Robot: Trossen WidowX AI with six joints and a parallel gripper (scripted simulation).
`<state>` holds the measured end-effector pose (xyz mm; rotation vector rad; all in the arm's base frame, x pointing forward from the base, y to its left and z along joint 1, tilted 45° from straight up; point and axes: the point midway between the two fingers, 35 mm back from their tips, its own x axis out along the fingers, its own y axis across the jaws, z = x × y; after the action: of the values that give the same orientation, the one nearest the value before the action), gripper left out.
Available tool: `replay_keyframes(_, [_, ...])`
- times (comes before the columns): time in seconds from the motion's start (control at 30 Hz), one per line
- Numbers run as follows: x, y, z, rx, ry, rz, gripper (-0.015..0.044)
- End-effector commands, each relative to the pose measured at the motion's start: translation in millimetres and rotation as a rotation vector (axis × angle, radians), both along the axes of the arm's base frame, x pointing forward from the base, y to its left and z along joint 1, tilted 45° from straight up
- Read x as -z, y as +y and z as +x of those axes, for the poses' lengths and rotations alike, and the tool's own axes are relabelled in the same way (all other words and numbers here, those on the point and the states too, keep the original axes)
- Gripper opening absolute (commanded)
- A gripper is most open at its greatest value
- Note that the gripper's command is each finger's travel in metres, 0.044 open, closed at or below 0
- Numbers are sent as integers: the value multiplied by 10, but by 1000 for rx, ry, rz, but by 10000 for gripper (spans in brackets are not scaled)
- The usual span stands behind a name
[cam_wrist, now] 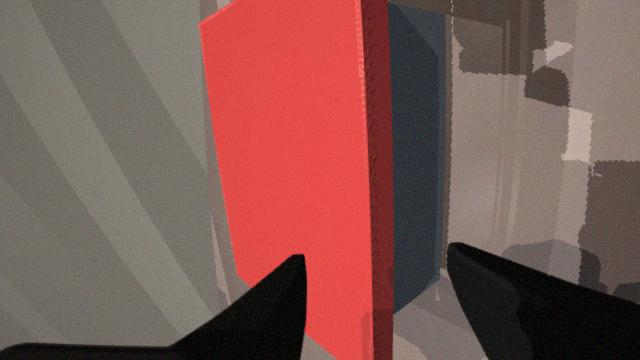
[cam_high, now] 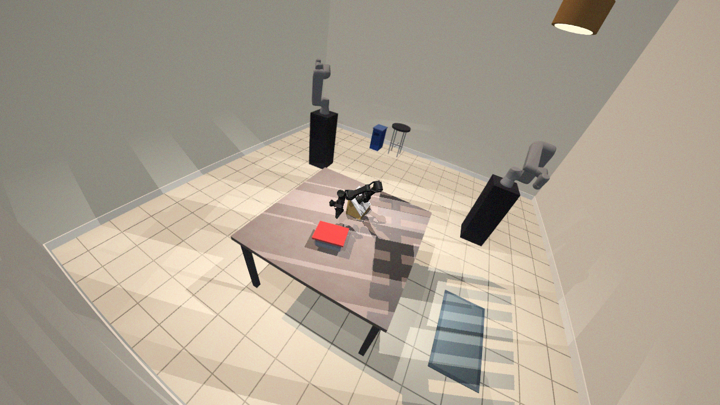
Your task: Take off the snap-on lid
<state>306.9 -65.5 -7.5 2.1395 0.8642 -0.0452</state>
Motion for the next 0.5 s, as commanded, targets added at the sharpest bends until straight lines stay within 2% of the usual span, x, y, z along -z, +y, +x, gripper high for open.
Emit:
replay_keyframes(0.0, [29, 24, -3, 6, 3, 0, 235])
replay_keyframes(0.47, [105, 118, 161, 1, 10, -8, 235])
